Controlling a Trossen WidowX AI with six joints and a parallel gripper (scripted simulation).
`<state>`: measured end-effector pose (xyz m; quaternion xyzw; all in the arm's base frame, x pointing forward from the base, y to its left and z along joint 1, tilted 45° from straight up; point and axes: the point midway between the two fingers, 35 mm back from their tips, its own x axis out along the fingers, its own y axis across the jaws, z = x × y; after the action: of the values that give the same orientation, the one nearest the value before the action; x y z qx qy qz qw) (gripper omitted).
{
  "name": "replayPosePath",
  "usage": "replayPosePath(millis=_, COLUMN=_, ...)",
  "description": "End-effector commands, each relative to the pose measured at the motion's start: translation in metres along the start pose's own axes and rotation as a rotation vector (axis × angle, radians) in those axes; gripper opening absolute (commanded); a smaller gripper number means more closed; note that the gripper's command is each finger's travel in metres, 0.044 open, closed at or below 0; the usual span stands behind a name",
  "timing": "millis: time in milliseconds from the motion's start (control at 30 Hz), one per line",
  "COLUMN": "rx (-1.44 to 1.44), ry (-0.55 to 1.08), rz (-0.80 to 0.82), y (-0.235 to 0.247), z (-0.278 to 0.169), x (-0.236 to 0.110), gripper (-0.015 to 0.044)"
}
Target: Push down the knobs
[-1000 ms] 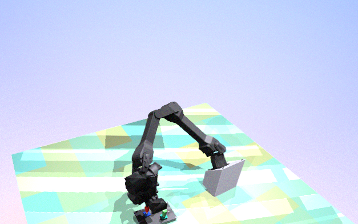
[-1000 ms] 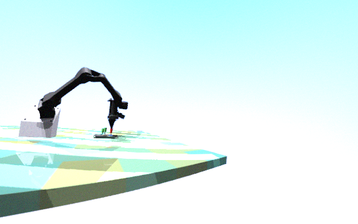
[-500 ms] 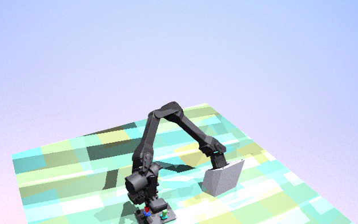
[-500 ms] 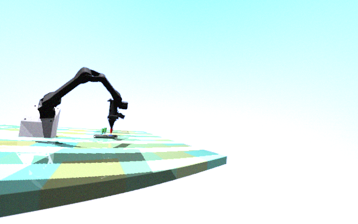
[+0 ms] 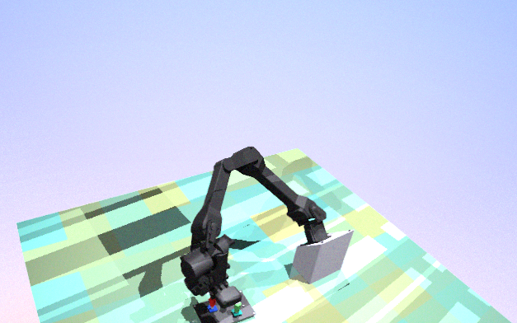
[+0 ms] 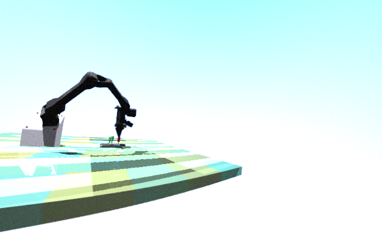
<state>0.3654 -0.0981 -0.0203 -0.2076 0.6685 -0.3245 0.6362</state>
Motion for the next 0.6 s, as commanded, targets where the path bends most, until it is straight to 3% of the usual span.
replayPosePath(millis=0, rx=0.029, ry=0.026, rz=-0.004, y=-0.0039, z=0.0014, x=0.0226, gripper=0.0)
replayPosePath(millis=567, rx=0.029, ry=0.026, rz=-0.004, y=-0.0039, z=0.0013, x=0.0249, gripper=0.0)
